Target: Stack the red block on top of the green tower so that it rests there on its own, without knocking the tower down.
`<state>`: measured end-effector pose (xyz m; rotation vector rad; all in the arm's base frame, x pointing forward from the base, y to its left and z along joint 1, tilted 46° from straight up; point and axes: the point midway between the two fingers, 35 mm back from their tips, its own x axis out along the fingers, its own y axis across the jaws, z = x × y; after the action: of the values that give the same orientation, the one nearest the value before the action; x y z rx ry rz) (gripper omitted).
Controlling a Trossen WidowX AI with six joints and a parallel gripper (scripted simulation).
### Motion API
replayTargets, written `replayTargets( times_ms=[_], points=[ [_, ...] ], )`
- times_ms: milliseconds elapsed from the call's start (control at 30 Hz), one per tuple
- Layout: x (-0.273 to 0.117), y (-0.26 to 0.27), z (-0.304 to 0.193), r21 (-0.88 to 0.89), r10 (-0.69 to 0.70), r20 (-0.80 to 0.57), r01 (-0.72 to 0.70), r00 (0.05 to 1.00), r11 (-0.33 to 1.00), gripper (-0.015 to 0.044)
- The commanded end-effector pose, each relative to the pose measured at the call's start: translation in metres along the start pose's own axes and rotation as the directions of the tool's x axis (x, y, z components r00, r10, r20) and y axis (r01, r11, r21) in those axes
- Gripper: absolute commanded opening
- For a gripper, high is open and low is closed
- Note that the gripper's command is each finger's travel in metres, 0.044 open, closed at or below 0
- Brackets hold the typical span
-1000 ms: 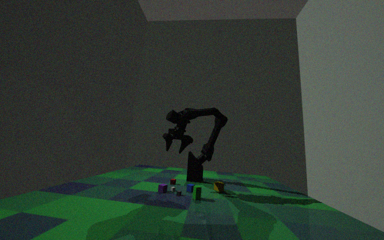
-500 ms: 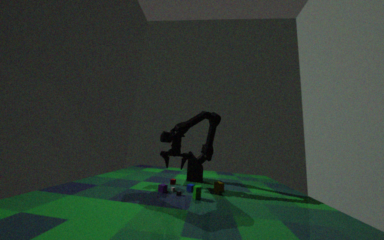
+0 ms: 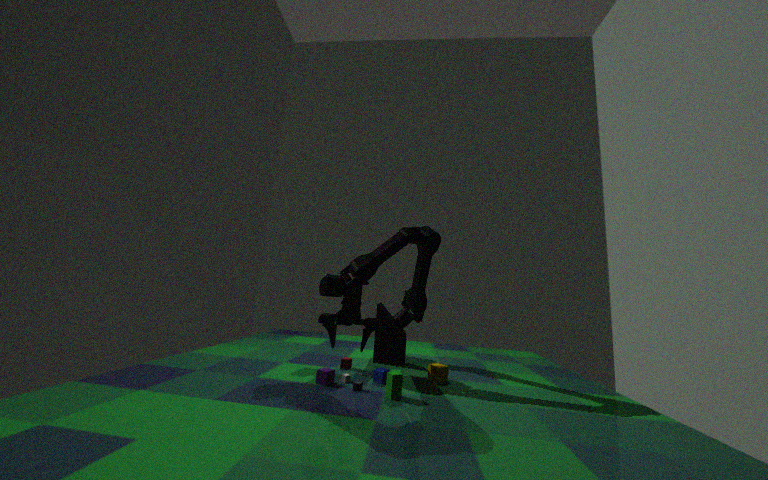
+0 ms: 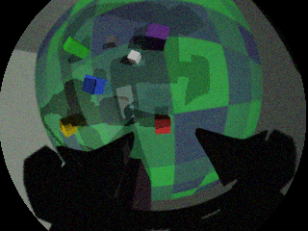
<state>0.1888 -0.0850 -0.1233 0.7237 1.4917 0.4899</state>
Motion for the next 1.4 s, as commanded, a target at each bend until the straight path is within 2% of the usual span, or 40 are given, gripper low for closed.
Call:
replayTargets(
  times_ms=[0, 867, 1367],
  points=[
    [0.011, 0.001, -0.003, 0.012, 0.012, -0.005, -0.011, 1.0, 1.0, 0.044],
    [0.046, 0.002, -0.003, 0.012, 0.014, -0.005, -0.014, 1.0, 1.0, 0.044],
    [0.047, 0.002, -0.003, 0.012, 0.014, -0.005, -0.014, 1.0, 1.0, 0.044]
  ],
)
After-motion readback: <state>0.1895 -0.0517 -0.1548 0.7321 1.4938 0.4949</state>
